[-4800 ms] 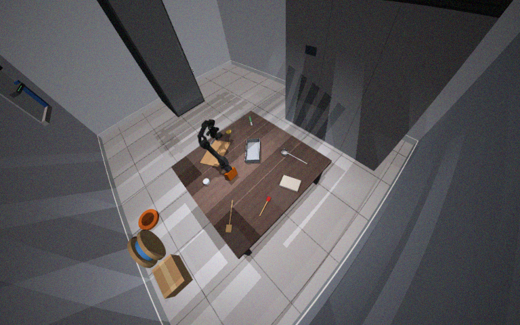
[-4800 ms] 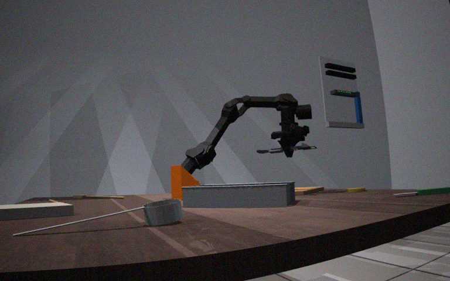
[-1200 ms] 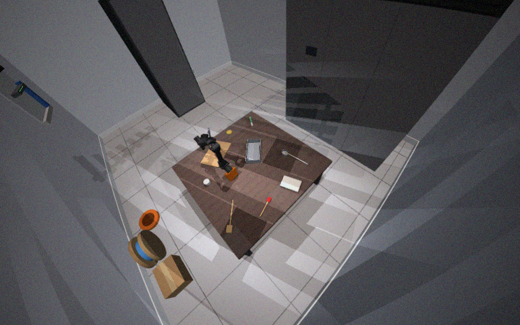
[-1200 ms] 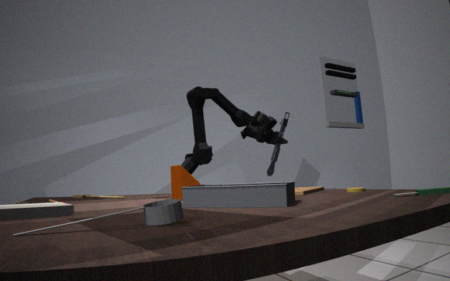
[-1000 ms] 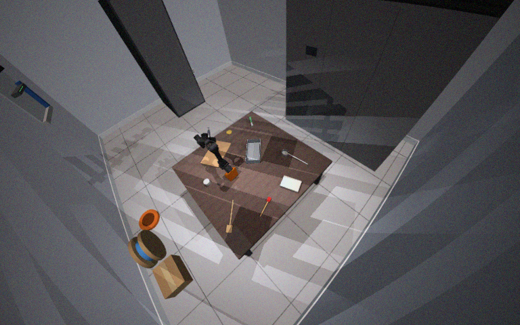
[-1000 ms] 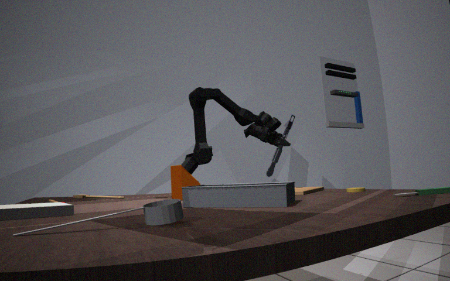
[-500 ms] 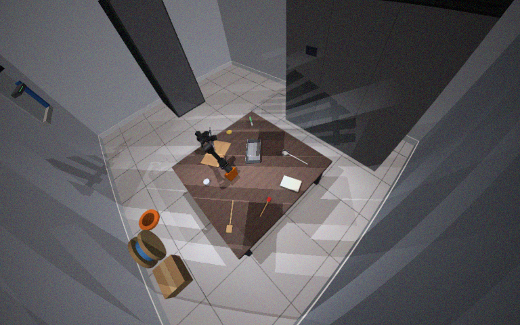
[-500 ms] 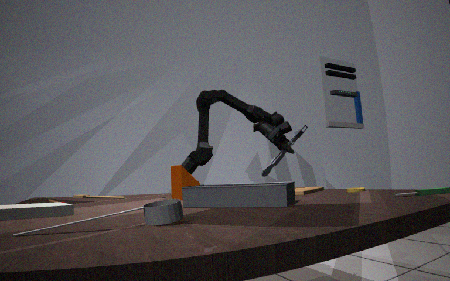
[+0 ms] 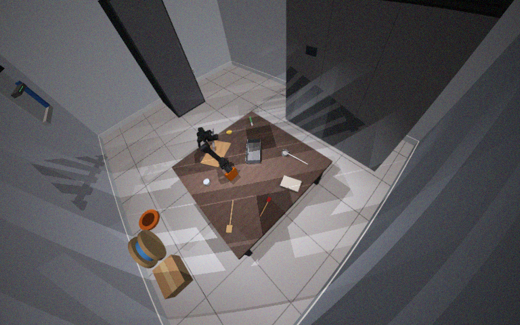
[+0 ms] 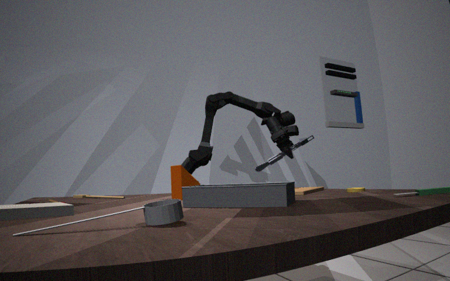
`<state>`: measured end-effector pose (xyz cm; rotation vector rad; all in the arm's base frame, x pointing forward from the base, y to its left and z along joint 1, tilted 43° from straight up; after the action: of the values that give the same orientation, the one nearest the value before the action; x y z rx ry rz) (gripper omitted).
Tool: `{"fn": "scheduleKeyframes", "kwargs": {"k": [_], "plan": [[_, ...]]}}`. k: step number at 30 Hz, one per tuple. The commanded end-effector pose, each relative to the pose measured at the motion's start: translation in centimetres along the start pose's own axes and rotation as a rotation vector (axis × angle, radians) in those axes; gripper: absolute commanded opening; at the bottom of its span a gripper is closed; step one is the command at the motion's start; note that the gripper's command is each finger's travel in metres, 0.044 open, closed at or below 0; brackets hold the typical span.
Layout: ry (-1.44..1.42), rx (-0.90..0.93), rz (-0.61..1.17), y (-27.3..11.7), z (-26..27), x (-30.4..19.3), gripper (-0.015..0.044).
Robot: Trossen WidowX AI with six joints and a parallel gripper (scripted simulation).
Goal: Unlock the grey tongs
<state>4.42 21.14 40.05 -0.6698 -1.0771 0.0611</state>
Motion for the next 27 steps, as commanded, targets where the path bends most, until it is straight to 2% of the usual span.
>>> {"fn": "scheduleKeyframes", "kwargs": {"k": [1, 20, 27], "plan": [[0.008, 0.019, 0.072, 0.2, -0.4, 0.6, -0.015], [0.203, 0.189, 0.43, 0.2, -2.9, 3.0, -0.015], [0.261, 0.231, 0.481, 0.0, -3.4, 3.5, -0.015]]}}
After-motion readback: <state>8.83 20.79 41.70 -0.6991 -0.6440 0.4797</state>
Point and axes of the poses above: the point midway between the two fingers, 35 mm back from their tips, its own y axis out along the fingers, its own z axis across the jaws, x = y × z, the point moved 9 cm from there along -y, back along the fingers, and after that the axes turned 7 degrees about -y, right-handed, at the moved point
